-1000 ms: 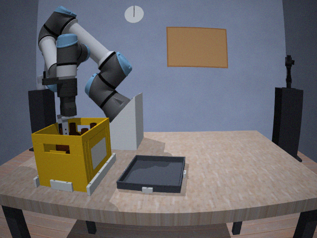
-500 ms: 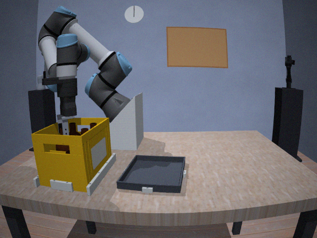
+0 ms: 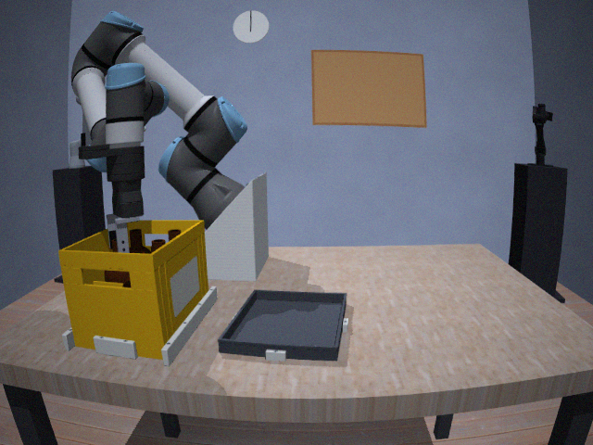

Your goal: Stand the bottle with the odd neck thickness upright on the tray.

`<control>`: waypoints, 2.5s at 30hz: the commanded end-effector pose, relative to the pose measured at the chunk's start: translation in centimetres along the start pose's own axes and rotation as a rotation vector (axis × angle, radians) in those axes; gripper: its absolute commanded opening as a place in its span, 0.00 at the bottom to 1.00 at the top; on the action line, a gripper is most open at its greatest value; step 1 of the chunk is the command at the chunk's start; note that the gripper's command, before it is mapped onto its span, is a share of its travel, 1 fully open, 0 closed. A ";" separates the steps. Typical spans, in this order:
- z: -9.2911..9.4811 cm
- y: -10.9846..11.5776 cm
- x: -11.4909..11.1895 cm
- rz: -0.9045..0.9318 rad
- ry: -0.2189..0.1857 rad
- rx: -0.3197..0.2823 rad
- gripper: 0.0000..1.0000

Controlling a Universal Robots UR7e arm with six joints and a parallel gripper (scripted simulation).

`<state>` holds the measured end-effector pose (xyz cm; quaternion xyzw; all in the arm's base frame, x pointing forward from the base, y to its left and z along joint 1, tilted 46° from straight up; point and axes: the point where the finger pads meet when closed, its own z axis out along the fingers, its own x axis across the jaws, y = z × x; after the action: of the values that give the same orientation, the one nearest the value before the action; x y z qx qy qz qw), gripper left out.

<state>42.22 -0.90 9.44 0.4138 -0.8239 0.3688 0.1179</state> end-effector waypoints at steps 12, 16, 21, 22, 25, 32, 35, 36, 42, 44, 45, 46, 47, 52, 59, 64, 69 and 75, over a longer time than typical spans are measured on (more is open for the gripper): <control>-1.7 0.0 0.0 0.000 -0.001 0.001 1.00; -2.8 0.0 0.0 0.000 -0.001 0.001 1.00; -4.5 0.0 0.0 0.000 -0.001 0.001 1.00; -4.9 0.0 0.0 0.000 -0.001 0.001 1.00; -5.2 0.0 0.0 0.000 -0.001 0.001 1.00; -7.2 0.0 0.0 0.000 -0.001 0.001 1.00; -7.8 0.0 0.0 0.000 -0.001 0.001 1.00; -7.9 0.0 0.0 0.000 -0.001 0.001 1.00; -8.2 0.0 0.0 0.000 -0.001 0.001 1.00; -8.3 0.0 0.0 0.000 -0.001 0.001 1.00; -8.3 0.0 0.0 0.000 -0.001 0.001 1.00; -8.3 0.0 0.0 0.000 -0.001 0.001 1.00; -8.3 0.0 0.0 0.000 -0.001 0.001 0.00; -8.3 0.0 0.0 0.000 -0.001 0.001 0.00; -8.3 0.0 0.0 0.000 -0.001 0.001 0.00; -8.3 0.0 0.0 0.000 -0.001 0.001 0.00; -8.3 0.0 0.0 0.000 -0.001 0.001 0.00; -8.3 0.0 0.0 0.000 -0.001 0.001 0.00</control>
<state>41.30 4.92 15.21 0.4138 -0.8239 0.3689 0.1179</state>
